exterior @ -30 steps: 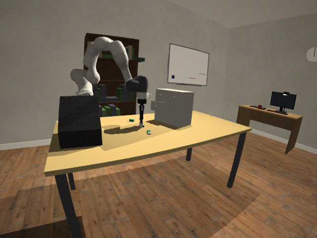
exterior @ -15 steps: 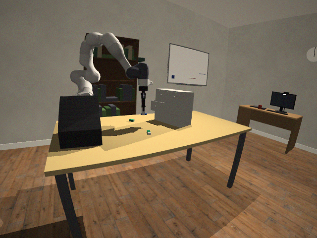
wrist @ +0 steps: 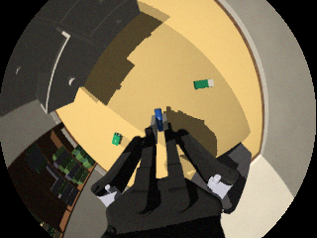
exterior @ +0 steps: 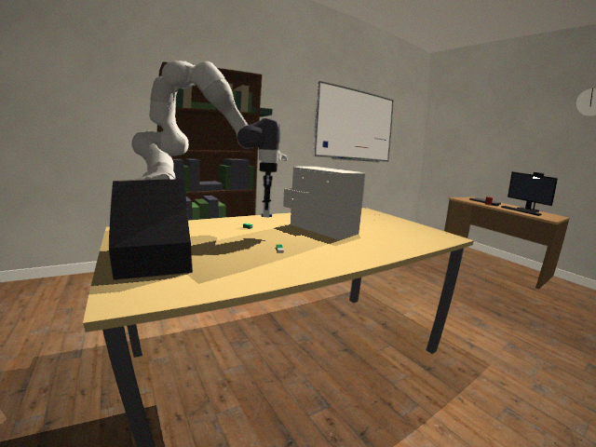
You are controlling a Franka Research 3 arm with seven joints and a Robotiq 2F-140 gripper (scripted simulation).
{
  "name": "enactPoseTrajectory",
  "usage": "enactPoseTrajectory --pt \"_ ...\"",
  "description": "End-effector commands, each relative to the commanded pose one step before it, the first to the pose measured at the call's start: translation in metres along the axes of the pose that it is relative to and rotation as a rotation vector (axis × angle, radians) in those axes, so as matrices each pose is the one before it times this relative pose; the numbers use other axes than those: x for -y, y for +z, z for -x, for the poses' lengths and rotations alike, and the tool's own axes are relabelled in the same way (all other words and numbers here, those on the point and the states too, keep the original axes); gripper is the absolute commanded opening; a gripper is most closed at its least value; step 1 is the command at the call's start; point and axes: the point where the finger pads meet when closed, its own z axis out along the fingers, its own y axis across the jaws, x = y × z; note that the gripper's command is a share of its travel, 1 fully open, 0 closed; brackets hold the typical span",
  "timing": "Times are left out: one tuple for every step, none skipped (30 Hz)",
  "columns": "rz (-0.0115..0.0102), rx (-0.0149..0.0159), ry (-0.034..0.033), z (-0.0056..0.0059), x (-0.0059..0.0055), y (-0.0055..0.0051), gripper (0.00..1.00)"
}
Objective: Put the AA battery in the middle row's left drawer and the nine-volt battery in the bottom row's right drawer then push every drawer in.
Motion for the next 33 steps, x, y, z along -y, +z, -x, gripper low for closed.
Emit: enactPoseTrajectory --pt "0.00355 0.02441 0.27035 0.00245 0.00018 0.00390 0.06" --pt "0.00000 0.00000 0.00000 0.00000 0.00000 0.00000 0.06" --pt "0.00000 0.00000 0.00000 0.00000 0.00000 0.00000 0.06" --pt "0.00451 0.00627 0.09752 0.00006 -0.00040 0.00161 0.06" --pt "-0.00018 0.00173 0.02800 0.00000 0.00000 0.00000 0.06" --pt "0.00565 0.00231 0.04426 -0.00023 -0.00002 0.00144 0.06" --pt "0.00044 0.00206 0.03679 0.00000 0.00000 0.00000 0.06" --pt "-0.00036 0.00179 0.03650 0.00000 0.00000 0.00000 0.06" --pt "-0.00066 0.00096 0.02189 0.00000 0.00000 0.00000 0.06" --pt "0.00712 0.00133 0.04938 -0.00046 0.00057 0.00113 0.06" --pt "-0.00018 0.00154 0.03698 0.00000 0.00000 0.00000 0.06" --pt "-0.00076 0.00149 0.03679 0.00000 0.00000 0.00000 0.06" --pt "-0.00096 0.00109 0.02573 0.00000 0.00000 0.00000 0.06" --pt "0.00695 -0.00074 0.04658 -0.00049 0.00130 0.00074 0.06" --pt "-0.00029 0.00133 0.03716 0.00000 0.00000 0.00000 0.06" --pt "-0.00075 0.00141 0.03666 0.00000 0.00000 0.00000 0.06" --pt "-0.00120 0.00153 0.03350 0.00000 0.00000 0.00000 0.06" --pt "0.00593 -0.00291 0.03936 -0.00027 0.00208 0.00033 0.06" --pt "0.00000 0.00000 0.00000 0.00000 0.00000 0.00000 0.06" --pt "0.00000 0.00000 0.00000 0.00000 0.00000 0.00000 0.06" --pt "-0.00162 0.00338 0.09182 0.00000 0.00000 0.00000 0.06" --pt "-0.00079 0.00126 0.02423 0.00000 0.00000 0.00000 0.06" --pt "0.00380 -0.00387 0.04739 0.00022 0.00279 -0.00008 0.06" --pt "-0.00037 0.00110 0.03692 0.00000 0.00000 0.00000 0.06" --pt "-0.00068 0.00133 0.03594 0.00000 0.00000 0.00000 0.06" --pt "-0.00092 0.00180 0.03436 0.00000 0.00000 0.00000 0.06" --pt "0.00205 -0.00536 0.03671 0.00094 0.00337 -0.00046 0.06" --pt "-0.00044 0.00104 0.03577 0.00000 0.00000 0.00000 0.06" --pt "-0.00065 0.00134 0.03478 0.00000 0.00000 0.00000 0.06" --pt "-0.00076 0.00189 0.03441 0.00000 0.00000 0.00000 0.06" --pt "-0.00026 0.00073 0.01091 0.00000 0.00000 0.00000 0.06" --pt "-0.00047 -0.00509 0.05608 0.00184 0.00374 -0.00080 0.06" --pt "-0.00057 0.00140 0.03511 0.00000 0.00000 0.00000 0.06"
